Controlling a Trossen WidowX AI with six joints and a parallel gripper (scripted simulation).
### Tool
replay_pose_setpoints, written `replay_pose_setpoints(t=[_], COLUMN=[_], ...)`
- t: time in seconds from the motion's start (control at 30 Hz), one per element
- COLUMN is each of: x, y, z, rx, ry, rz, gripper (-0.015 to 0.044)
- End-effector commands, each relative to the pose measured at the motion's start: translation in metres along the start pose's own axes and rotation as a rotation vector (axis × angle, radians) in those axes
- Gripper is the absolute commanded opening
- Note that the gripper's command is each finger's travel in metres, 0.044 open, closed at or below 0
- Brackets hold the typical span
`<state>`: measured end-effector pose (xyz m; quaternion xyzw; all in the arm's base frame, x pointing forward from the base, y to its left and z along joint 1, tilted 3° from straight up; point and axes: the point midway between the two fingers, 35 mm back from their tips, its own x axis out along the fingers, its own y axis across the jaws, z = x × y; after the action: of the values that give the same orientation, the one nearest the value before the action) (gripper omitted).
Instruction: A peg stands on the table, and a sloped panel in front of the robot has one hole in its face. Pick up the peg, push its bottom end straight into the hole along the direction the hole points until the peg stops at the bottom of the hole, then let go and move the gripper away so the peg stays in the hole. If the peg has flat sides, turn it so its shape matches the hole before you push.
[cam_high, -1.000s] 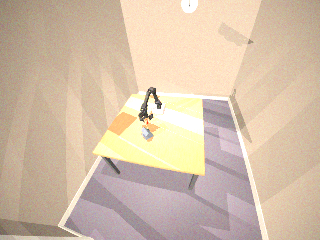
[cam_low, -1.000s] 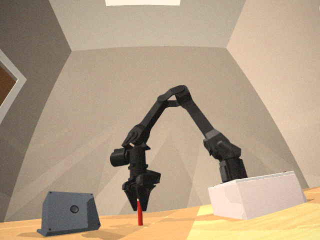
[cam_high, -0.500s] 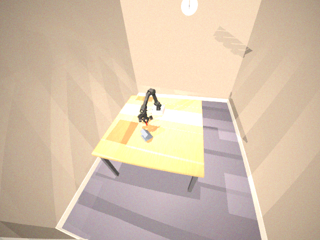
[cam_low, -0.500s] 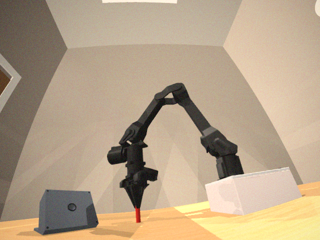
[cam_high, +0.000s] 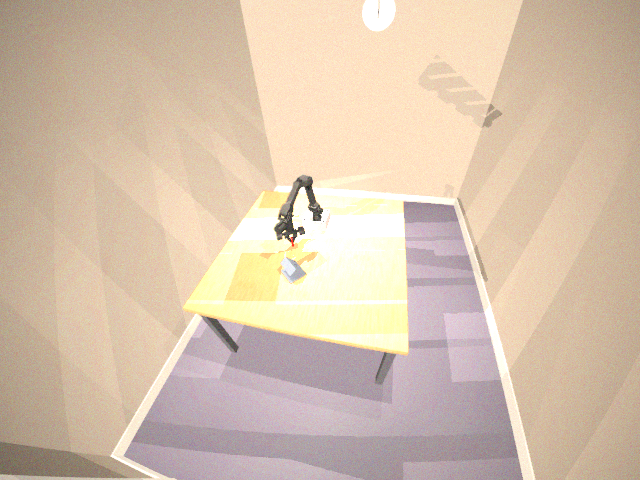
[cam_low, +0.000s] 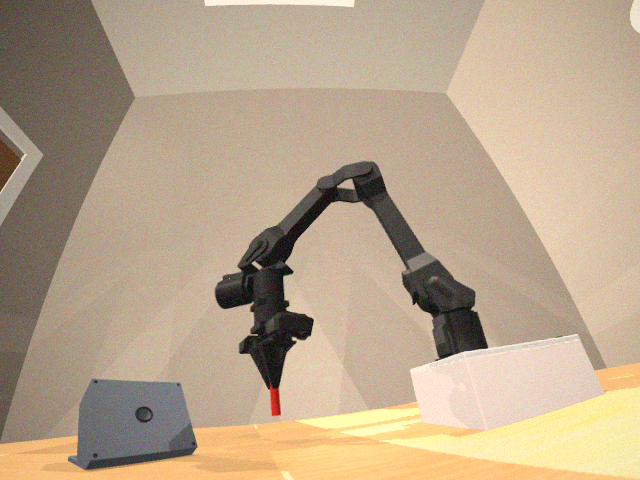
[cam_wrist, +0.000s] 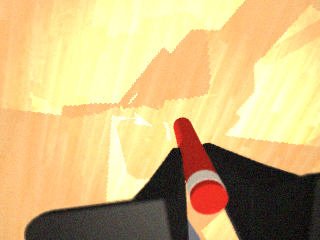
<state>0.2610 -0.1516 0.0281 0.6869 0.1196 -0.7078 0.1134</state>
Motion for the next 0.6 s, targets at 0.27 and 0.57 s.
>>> replay_pose_setpoints(t=[0.27,0.57], x=[-0.038,-0.034], y=[-0.001,-0.003], z=[0.000,-0.007], rx=[0.001,-0.061], ry=[0.003,-0.011], rz=[0.012,0.055], gripper=[0.0000,0.0000])
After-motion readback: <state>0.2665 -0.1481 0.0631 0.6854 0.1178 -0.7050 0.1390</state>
